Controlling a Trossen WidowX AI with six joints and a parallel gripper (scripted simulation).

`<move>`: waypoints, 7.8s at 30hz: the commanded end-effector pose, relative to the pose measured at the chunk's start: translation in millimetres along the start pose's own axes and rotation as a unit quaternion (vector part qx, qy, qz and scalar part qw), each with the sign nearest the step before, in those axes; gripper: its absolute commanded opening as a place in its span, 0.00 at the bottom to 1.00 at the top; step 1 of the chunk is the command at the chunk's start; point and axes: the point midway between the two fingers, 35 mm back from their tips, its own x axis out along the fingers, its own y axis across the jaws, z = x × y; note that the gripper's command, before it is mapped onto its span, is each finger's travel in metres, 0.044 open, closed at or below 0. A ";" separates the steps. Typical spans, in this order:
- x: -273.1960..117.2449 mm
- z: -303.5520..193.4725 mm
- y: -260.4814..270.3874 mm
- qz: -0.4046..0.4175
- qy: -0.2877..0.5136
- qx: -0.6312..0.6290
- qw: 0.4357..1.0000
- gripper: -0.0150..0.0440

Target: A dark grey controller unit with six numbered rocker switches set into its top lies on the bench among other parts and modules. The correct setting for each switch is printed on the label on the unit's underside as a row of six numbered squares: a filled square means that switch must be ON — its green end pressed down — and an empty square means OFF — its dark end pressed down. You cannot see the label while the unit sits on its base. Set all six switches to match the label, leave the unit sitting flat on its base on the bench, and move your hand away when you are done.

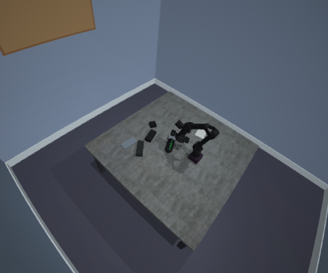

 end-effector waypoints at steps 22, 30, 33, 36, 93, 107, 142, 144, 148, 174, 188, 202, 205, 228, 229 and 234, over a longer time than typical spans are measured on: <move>20.0 -2.6 6.3 -0.009 0.000 -0.004 1.000 0.25; 32.5 -2.7 9.6 -0.009 0.000 -0.004 1.000 0.25; 37.0 -2.6 11.1 -0.009 0.000 -0.004 1.000 0.25; 41.5 -2.5 12.6 -0.009 0.000 -0.004 1.000 0.25; 59.8 -2.0 -1.6 -0.009 -0.001 -0.004 1.000 0.25; 27.6 -2.7 -0.4 -0.006 0.000 -0.003 1.000 0.25; 0.5 63.4 -59.3 0.096 -0.027 -0.044 0.994 0.25; -1.1 79.9 -66.6 0.114 -0.021 -0.047 0.992 0.25; -3.3 101.1 -74.1 0.135 -0.011 -0.052 0.989 0.25; 28.3 101.4 -65.6 0.135 -0.011 -0.053 0.989 0.25; 39.8 101.5 -61.9 0.135 -0.011 -0.053 0.989 0.25; 39.8 101.5 -61.9 0.135 -0.011 -0.053 0.989 0.25; 39.8 101.5 -61.9 0.135 -0.011 -0.053 0.989 0.25; 41.7 101.5 -61.4 0.135 -0.011 -0.053 0.989 0.25; 41.8 101.5 -61.4 0.135 -0.011 -0.053 0.989 0.25; 28.3 102.0 -67.8 0.132 -0.012 -0.050 0.990 0.25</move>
